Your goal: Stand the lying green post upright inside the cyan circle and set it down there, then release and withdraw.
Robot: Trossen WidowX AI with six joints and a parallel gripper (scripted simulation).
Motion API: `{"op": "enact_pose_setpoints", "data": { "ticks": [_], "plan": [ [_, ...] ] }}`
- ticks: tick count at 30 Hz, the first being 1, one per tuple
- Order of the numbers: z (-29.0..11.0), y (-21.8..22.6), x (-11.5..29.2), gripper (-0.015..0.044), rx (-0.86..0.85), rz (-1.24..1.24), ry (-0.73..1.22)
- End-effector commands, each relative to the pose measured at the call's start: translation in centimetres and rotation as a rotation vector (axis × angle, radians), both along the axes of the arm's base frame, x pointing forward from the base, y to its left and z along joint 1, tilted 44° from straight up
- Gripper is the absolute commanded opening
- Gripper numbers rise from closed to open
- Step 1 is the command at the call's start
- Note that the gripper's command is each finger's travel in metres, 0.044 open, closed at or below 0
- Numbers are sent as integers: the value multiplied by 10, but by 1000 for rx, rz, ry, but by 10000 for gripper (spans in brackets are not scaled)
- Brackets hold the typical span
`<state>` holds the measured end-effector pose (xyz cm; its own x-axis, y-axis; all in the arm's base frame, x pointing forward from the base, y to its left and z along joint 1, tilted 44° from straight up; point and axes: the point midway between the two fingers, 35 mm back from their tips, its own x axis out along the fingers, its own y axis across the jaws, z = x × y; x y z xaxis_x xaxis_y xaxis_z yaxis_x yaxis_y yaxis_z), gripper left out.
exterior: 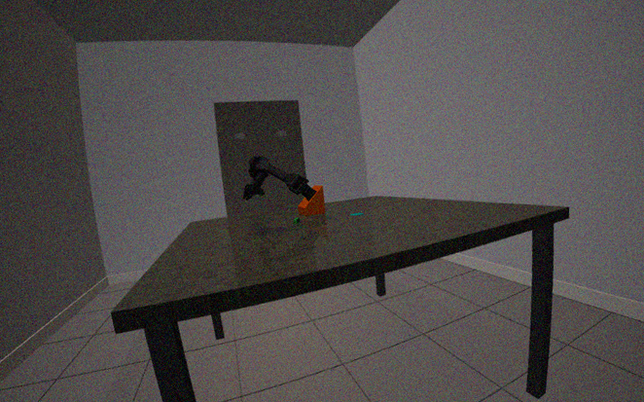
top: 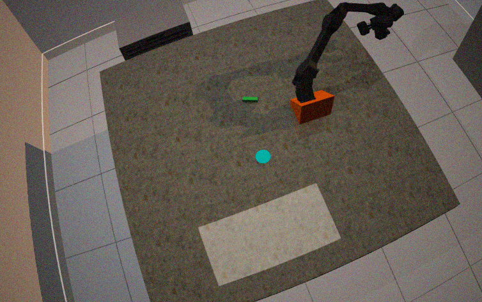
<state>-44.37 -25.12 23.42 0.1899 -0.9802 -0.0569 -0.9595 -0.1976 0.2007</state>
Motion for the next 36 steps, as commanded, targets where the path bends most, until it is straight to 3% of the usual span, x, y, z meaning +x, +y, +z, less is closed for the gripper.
{"op": "enact_pose_setpoints", "data": {
  "ticks": [1, 7, 36],
  "plan": [
    [0, -1, 0, 374, 0, 1, 2],
    [5, -26, 19, 233, 11, 53, 102],
    [67, -155, 199, 233, -63, 412, 820]
  ]
}}
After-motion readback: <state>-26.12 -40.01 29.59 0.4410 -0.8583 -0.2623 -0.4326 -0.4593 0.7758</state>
